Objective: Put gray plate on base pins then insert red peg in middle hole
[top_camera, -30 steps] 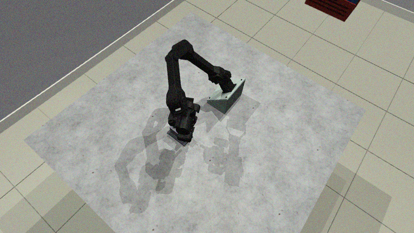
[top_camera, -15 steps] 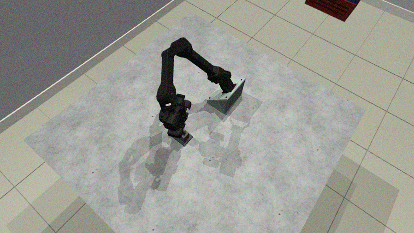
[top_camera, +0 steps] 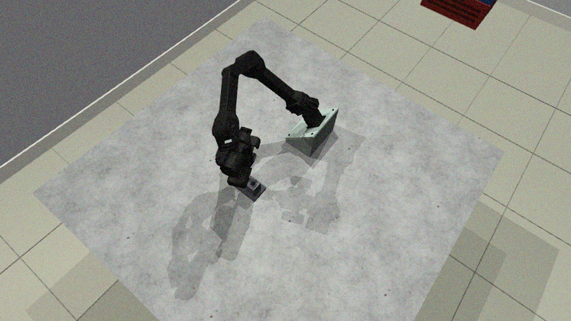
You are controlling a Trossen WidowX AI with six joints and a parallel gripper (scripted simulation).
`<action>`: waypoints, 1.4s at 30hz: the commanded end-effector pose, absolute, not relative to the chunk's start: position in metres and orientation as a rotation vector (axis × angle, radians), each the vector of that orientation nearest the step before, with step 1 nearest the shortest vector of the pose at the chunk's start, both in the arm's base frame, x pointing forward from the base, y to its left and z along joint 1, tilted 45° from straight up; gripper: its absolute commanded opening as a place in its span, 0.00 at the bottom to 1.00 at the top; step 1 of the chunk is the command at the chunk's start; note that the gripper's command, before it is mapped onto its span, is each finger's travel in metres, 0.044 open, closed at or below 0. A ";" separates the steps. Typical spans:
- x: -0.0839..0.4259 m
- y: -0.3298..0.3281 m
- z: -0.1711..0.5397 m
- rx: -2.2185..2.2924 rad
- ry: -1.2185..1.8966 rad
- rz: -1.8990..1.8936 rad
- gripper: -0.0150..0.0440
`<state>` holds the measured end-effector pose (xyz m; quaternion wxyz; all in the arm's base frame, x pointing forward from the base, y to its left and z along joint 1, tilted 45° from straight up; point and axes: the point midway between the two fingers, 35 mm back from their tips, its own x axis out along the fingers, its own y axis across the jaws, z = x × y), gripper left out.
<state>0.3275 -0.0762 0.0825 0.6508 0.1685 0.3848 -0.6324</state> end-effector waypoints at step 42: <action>0.327 -0.088 0.072 0.383 0.875 -1.440 0.25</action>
